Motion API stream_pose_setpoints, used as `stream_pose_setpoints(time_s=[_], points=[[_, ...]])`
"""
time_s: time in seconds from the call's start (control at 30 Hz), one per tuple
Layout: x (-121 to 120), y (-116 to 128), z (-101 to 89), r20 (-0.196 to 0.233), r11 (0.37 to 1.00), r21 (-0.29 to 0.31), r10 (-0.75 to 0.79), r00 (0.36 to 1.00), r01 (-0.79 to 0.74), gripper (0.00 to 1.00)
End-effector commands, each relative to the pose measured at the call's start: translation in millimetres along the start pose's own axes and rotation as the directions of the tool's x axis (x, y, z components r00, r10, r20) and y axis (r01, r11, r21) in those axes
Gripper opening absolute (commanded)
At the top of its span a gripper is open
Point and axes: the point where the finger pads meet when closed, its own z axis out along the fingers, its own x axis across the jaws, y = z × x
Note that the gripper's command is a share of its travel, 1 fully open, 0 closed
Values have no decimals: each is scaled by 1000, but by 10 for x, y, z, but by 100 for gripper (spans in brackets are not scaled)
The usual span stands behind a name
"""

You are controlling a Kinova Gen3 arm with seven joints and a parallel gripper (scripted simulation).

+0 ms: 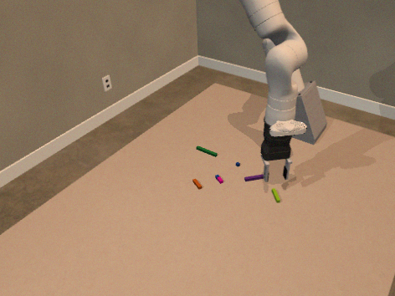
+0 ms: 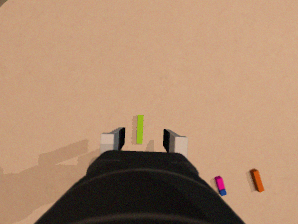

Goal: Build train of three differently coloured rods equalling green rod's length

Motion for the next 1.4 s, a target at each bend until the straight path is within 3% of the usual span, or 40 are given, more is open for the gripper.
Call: stream_pose_setpoints(time_s=[0.0,0.1,0.13,1.37], points=[[-65,-10,13,-3,1000,-3,-8,1000,8,100],[-72,-12,15,-3,1000,-3,-7,1000,7,100],[-72,-12,15,-3,1000,-3,-7,1000,7,54],[-72,-12,16,-3,1000,-3,-7,1000,7,54]])
